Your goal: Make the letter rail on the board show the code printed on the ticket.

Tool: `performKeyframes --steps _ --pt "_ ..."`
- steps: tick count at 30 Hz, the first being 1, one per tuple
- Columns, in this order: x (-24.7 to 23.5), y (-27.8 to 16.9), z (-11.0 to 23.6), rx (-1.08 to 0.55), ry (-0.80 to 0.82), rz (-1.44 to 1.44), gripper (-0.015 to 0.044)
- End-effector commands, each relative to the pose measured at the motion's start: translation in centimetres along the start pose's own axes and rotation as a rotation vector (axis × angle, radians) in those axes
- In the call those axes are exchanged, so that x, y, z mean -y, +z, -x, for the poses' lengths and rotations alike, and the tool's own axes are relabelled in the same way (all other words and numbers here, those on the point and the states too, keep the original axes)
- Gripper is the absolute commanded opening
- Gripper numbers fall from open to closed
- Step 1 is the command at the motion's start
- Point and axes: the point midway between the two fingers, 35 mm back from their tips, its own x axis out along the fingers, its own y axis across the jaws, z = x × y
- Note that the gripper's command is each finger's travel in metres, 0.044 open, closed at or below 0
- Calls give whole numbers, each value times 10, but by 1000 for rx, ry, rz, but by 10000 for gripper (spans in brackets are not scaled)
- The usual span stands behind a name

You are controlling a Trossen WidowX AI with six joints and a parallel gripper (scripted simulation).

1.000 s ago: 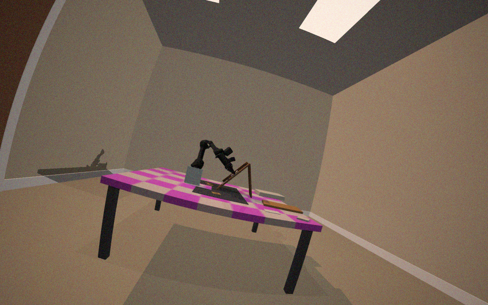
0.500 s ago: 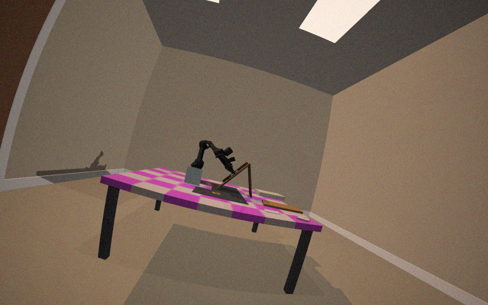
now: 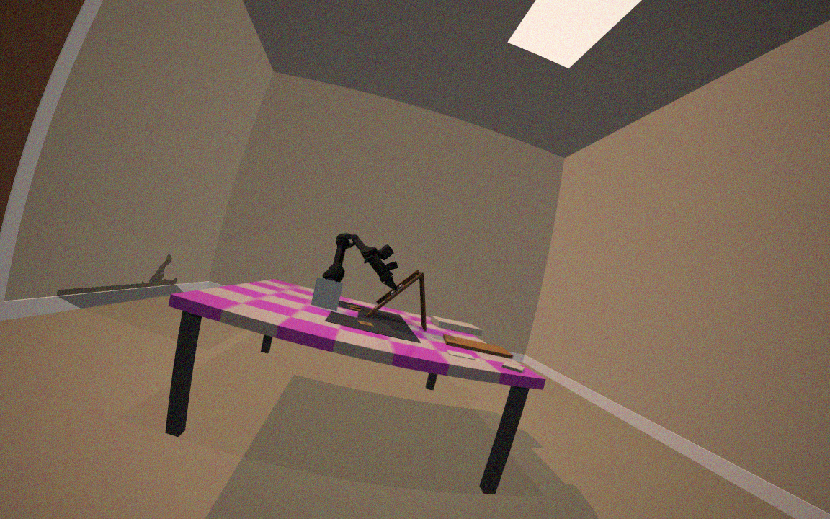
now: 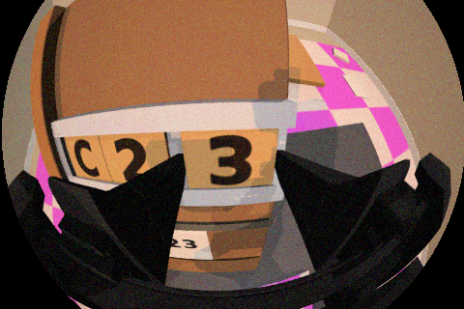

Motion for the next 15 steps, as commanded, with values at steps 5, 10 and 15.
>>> performKeyframes --steps 5,10,15 --pt "-1 1 12 3 -2 1 295" --pt "-1 2 15 3 -2 1 295" --pt "1 0 19 3 -2 1 295"
